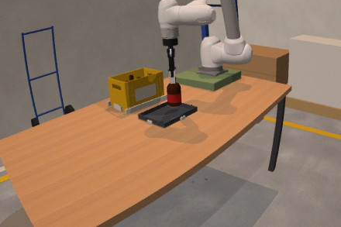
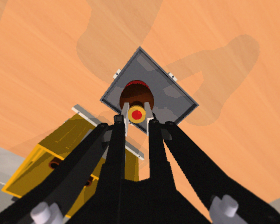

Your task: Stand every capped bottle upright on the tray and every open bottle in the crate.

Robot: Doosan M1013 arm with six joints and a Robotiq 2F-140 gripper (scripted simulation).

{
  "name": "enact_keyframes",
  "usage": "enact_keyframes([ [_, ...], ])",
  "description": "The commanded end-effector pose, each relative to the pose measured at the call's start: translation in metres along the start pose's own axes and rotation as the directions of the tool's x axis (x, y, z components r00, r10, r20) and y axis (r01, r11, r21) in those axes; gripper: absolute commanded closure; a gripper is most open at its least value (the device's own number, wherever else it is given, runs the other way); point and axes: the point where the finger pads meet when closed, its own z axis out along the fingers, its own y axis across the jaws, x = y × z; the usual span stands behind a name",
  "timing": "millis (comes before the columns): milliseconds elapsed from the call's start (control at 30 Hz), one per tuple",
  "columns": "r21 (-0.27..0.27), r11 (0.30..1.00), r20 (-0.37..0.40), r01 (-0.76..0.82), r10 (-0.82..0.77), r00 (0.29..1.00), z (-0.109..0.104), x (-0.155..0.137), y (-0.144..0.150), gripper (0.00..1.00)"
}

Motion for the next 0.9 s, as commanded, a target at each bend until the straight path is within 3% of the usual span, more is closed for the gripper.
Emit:
enact_keyframes([
  [0, 0.000, 1.000, 0.000, 0.000, 0.000, 1.000, 0.003, 0.000, 0.000, 1.00],
  [867, 0.000, 1.000, 0.000, 0.000, 0.000, 1.000, 0.018, 0.001, 0.000, 1.00],
])
